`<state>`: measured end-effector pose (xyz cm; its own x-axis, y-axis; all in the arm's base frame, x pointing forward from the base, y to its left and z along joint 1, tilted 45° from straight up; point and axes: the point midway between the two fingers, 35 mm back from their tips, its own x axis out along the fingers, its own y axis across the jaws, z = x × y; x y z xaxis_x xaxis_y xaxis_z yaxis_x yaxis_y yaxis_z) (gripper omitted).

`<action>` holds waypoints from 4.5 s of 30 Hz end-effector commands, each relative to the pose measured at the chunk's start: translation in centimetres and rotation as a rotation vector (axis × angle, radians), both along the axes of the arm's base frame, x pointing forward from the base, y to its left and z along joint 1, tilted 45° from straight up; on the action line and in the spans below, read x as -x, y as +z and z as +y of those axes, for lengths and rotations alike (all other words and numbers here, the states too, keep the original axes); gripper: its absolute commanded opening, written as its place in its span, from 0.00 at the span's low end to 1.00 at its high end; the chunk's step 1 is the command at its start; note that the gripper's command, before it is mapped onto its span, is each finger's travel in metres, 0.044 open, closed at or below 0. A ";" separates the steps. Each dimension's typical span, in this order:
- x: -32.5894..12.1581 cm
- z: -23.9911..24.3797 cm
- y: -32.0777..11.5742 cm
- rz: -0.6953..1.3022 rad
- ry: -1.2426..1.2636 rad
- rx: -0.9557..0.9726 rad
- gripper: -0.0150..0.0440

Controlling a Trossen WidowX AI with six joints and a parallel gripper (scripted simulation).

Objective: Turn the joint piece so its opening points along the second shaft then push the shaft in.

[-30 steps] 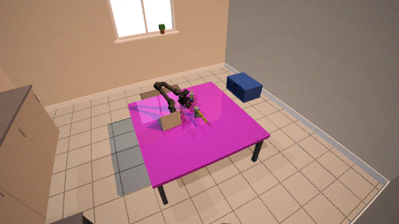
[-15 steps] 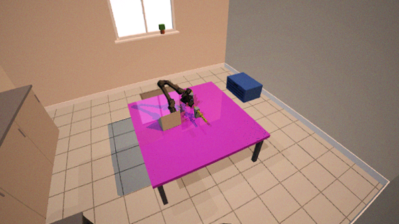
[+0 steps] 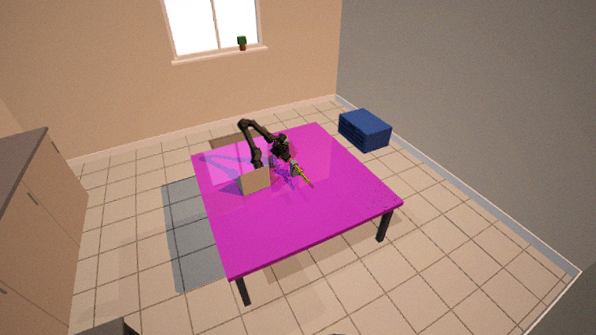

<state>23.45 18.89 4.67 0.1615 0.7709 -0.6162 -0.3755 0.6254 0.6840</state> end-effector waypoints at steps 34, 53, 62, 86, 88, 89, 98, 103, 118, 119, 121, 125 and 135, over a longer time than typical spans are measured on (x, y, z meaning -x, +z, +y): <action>0.0 0.5 -0.7 0.011 -0.003 0.005 0.56; 0.0 0.5 -0.7 0.011 -0.003 0.005 0.56; 0.0 0.5 -0.7 0.011 -0.003 0.005 0.56; 0.0 0.5 -0.7 0.011 -0.003 0.005 0.56; 0.0 0.5 -0.7 0.011 -0.003 0.005 0.56; 0.0 0.5 -0.7 0.011 -0.003 0.005 0.56; 0.0 0.5 -0.7 0.011 -0.003 0.005 0.56; 0.0 0.5 -0.7 0.011 -0.003 0.005 0.56; -0.1 0.4 -0.6 0.005 -0.002 0.008 0.41; -0.1 0.4 -0.6 0.005 -0.002 0.008 0.37; -0.1 0.4 -0.6 0.005 -0.002 0.008 0.28; -0.1 0.4 -0.6 0.005 -0.002 0.008 0.25; 0.0 -0.1 -0.8 -0.036 0.142 0.037 0.25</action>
